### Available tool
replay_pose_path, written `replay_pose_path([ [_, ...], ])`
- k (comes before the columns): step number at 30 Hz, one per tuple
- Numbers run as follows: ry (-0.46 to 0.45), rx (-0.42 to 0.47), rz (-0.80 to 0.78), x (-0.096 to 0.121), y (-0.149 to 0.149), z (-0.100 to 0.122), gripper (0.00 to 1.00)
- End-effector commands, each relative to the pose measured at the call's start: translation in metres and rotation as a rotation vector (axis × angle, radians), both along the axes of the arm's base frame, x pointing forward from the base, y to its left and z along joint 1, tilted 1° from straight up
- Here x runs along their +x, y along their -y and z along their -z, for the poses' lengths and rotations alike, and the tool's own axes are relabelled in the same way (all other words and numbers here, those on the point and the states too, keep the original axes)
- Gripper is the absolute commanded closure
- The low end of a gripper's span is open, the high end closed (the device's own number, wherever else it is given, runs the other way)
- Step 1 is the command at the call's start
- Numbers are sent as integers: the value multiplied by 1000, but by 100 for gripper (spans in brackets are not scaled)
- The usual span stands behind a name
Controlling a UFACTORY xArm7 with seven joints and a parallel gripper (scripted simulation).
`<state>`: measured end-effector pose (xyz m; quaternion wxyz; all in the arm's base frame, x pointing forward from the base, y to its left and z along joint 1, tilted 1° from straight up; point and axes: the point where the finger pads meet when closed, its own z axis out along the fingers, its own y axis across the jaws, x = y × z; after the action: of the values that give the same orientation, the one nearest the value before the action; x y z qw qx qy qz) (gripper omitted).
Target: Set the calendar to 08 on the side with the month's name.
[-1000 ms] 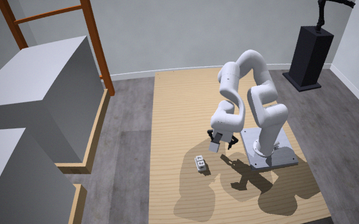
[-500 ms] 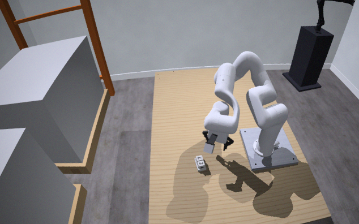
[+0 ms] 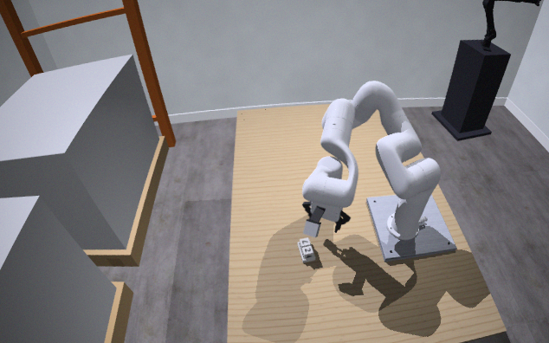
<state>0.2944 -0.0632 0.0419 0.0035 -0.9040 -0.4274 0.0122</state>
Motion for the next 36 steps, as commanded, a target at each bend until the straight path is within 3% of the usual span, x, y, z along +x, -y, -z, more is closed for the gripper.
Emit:
replay_pose_path([
  [1,2,-1,0,10,0,-1,0],
  [6,2,-1,0,23,0,0,0],
  [13,2,-1,0,23,0,2,0],
  [23,2,-1,0,23,0,25,0],
  [36,2,-1,0,23,0,27,0],
])
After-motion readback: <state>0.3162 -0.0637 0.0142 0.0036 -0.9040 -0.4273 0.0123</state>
